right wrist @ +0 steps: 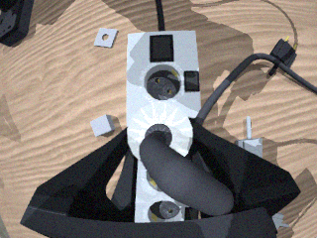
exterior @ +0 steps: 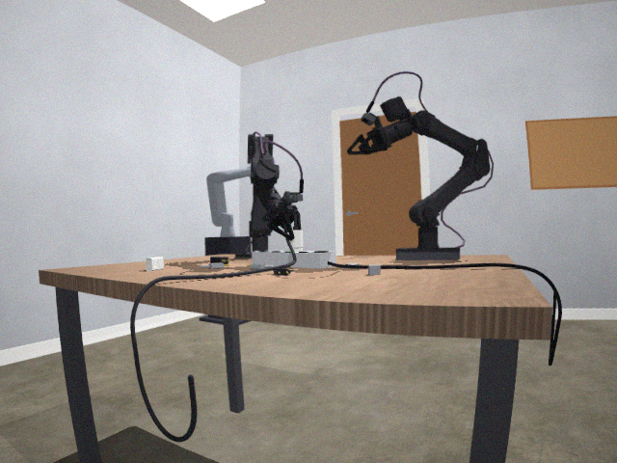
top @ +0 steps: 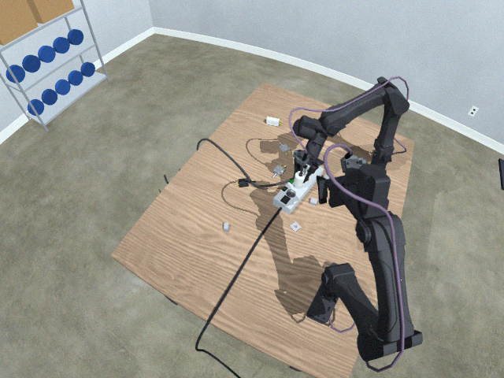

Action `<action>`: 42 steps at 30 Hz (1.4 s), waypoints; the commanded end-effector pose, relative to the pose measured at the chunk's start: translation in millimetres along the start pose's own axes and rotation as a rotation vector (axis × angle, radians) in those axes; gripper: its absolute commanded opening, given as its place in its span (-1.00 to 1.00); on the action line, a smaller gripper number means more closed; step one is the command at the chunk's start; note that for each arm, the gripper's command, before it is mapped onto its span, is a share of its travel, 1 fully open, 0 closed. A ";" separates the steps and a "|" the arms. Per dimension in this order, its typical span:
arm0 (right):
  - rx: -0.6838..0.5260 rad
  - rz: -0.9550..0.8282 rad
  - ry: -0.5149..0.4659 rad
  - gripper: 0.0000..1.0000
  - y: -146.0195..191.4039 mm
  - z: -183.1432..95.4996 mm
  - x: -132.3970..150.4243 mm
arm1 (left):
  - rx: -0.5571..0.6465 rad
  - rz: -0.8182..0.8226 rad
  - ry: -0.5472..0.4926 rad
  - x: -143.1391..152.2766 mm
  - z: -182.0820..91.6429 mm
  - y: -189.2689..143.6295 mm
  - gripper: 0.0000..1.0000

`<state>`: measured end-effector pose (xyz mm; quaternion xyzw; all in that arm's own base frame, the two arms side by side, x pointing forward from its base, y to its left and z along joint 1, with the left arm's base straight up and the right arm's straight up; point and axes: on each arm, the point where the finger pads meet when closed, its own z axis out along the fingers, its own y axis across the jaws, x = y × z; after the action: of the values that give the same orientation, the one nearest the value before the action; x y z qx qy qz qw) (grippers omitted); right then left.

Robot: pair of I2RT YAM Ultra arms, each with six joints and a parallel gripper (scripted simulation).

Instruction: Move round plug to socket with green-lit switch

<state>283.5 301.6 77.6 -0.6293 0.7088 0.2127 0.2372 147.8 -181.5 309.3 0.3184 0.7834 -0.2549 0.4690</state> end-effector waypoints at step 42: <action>0.032 0.018 0.259 -0.30 18.3 14.9 35.2 | 0.033 0.026 0.067 61.0 25.5 -1.1 1.00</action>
<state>282.0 303.3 76.9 -0.6377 0.7085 0.1930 0.2326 142.5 -178.0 240.2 0.3347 0.8049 -0.2356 0.4297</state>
